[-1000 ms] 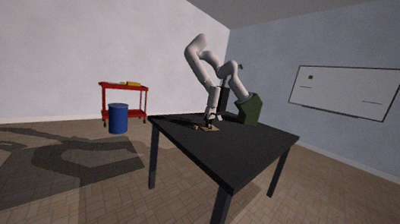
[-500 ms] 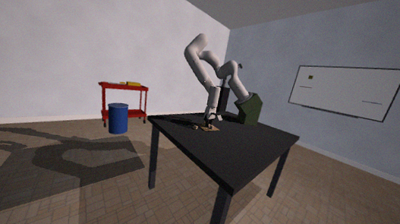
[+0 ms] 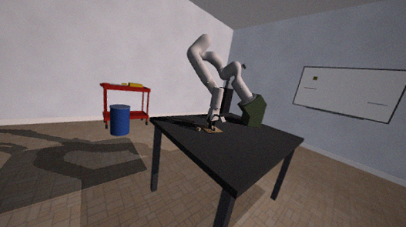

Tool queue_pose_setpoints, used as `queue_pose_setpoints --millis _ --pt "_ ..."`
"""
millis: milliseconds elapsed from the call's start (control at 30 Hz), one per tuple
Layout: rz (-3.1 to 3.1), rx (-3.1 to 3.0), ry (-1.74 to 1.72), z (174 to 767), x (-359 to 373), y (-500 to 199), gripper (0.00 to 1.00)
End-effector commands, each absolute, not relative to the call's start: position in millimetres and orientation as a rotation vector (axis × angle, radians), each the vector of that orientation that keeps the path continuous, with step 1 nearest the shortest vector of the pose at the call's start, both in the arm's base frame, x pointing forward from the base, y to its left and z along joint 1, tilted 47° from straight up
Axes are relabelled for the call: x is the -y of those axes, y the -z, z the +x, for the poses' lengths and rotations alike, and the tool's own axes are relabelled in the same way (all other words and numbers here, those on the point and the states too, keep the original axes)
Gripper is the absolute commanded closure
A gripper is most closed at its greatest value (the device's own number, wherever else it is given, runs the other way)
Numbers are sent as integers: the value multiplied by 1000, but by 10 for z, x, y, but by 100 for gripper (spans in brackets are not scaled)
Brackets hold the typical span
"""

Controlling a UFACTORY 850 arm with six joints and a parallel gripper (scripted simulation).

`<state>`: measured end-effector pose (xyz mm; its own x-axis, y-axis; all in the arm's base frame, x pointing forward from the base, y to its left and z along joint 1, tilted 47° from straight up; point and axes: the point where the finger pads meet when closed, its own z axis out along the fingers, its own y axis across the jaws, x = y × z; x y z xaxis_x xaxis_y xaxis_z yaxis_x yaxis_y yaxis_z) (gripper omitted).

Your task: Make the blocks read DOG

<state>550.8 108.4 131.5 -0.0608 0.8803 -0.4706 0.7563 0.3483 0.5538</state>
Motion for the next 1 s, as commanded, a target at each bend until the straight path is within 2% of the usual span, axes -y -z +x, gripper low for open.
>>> queue_pose_setpoints --millis 0,100,133,300,333,400,433,967 --pt "1438 -1842 -204 5509 -1088 -1318 74" --pt "1438 -1842 -204 5509 -1088 -1318 74" --pt "1438 -1842 -204 5509 -1088 -1318 70" --pt "1438 -1842 -204 5509 -1088 -1318 66" --pt "1438 -1842 -204 5509 -1088 -1318 62" --pt "1438 -1842 -204 5509 -1088 -1318 62" --pt "1438 -1842 -204 5509 -1088 -1318 58" --pt "1438 -1842 -204 5469 -1107 -1360 58"
